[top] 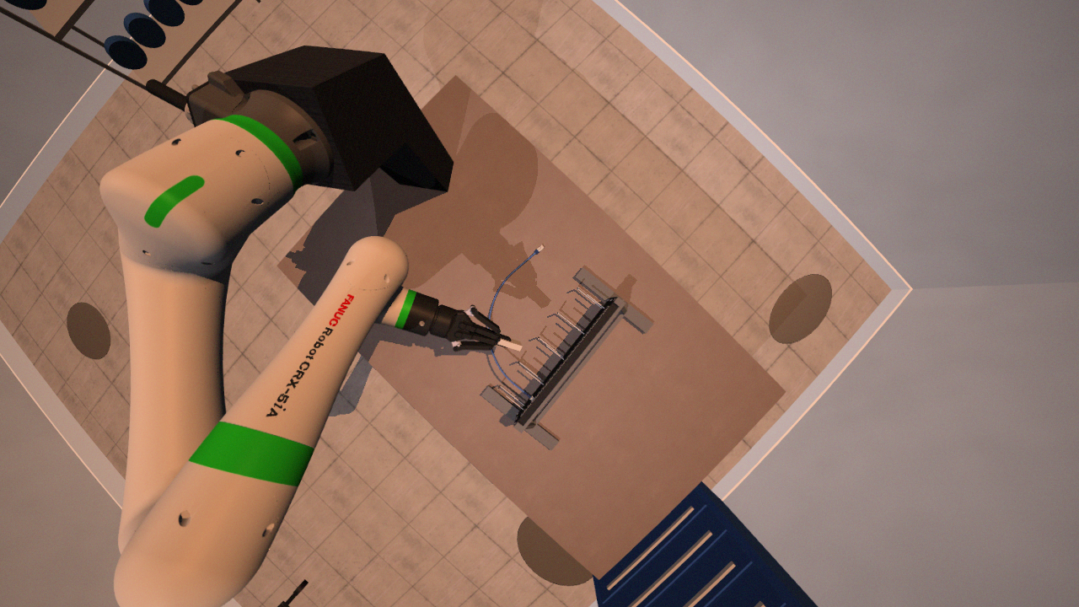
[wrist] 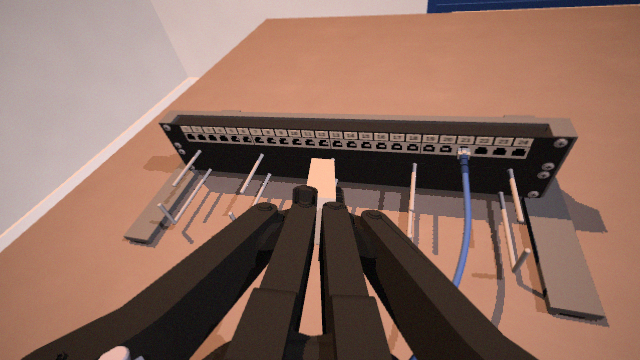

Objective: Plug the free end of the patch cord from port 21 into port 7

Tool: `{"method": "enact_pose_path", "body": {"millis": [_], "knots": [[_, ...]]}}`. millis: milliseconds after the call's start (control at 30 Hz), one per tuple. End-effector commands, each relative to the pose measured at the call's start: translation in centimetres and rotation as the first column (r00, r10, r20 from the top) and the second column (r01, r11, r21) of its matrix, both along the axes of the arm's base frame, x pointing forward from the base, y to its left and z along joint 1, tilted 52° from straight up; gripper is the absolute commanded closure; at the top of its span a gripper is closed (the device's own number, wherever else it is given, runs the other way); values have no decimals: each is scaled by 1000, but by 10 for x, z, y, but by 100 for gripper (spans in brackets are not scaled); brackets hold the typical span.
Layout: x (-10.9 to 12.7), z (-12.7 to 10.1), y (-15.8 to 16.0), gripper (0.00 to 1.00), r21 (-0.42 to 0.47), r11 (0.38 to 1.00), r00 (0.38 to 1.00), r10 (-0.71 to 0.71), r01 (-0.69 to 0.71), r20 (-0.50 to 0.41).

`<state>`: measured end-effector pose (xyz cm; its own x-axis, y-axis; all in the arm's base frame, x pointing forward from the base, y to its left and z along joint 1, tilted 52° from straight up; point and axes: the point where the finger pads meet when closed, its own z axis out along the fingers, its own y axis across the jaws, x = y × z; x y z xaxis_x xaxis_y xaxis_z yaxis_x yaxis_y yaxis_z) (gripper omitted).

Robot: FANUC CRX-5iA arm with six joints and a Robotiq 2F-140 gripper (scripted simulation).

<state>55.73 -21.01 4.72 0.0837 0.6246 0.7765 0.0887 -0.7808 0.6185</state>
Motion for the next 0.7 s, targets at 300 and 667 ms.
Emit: {"method": "enact_pose_path", "body": {"millis": [300, 667], "knots": [[17, -80, 93, 100, 114, 981, 954, 183, -160, -239], [1, -148, 169, 100, 191, 948, 835, 314, -254, -451]]}}
